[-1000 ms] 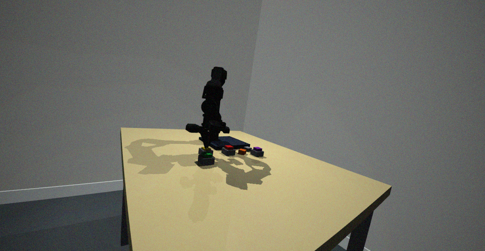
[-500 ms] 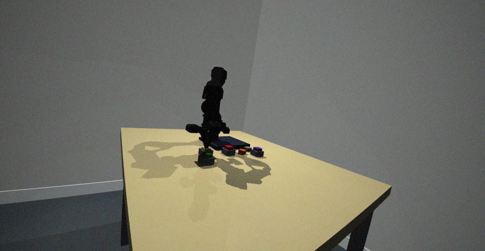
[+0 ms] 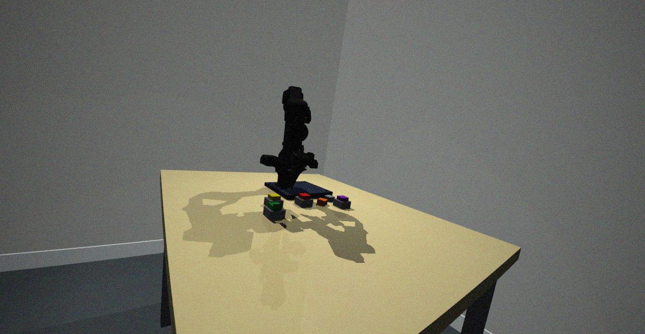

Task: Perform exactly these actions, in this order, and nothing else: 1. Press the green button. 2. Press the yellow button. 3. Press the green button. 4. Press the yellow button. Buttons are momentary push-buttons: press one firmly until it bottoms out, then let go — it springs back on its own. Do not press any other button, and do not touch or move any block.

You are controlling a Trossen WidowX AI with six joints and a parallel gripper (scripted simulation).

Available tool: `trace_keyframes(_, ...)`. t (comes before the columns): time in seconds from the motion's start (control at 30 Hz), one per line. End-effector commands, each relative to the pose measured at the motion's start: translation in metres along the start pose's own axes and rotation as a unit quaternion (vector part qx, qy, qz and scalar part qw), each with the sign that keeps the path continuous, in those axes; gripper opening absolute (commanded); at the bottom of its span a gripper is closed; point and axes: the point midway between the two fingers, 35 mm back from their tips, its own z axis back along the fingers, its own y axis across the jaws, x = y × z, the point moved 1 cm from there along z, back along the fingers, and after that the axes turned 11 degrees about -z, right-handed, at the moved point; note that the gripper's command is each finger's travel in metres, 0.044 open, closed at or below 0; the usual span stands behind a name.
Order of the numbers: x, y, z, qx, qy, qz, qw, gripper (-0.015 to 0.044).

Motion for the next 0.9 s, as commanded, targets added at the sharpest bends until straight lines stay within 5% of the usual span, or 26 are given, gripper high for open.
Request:
trace_keyframes(0.0, 0.019, 0.042, 0.011, 0.004, -0.009, 0.008, 1.000, 0.0230)
trace_keyframes(0.23, 0.031, 0.140, 0.030, 0.013, -0.018, 0.019, 1.000, 0.0400)
trace_keyframes(0.67, -0.040, 0.302, 0.061, 0.017, 0.002, 0.000, 1.000, 0.0400)
trace_keyframes(0.87, -0.047, 0.309, 0.062, 0.016, 0.003, -0.001, 1.000, 0.0400)
